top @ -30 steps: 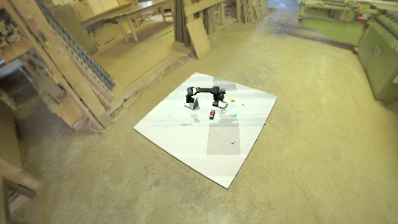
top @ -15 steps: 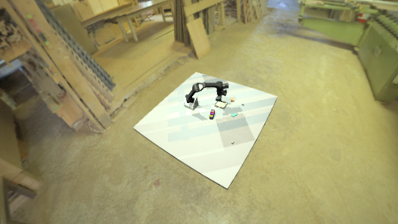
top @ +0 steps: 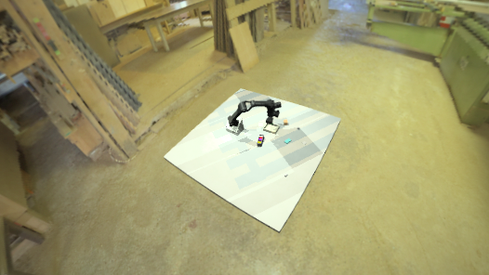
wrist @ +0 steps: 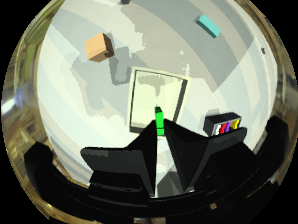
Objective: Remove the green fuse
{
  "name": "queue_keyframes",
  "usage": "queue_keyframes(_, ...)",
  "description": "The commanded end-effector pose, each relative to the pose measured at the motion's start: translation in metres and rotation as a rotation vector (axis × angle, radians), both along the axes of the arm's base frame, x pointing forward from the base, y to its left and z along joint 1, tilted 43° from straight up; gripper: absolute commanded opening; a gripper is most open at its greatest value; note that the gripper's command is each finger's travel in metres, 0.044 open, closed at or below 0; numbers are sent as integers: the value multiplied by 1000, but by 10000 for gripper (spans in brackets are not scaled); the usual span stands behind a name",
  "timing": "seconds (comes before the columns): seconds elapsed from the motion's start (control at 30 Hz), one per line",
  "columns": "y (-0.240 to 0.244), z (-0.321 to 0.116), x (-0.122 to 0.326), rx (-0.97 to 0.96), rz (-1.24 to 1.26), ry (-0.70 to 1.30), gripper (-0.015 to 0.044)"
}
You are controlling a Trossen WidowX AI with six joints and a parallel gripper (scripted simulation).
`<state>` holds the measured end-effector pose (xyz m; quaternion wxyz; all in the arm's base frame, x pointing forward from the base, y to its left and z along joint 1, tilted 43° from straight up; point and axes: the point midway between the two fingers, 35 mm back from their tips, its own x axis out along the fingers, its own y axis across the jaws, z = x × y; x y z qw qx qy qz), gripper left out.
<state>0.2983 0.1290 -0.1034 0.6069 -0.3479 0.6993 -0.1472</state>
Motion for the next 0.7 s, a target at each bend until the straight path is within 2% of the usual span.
queue_keyframes(0.0, -5, -5, -1, -3, 3, 5, 0)
queue_keyframes(0.53, -21, -22, -2, -5, 3, 5, 0)
queue_keyframes(0.67, -18, -20, -2, 0, -4, 4, 105)
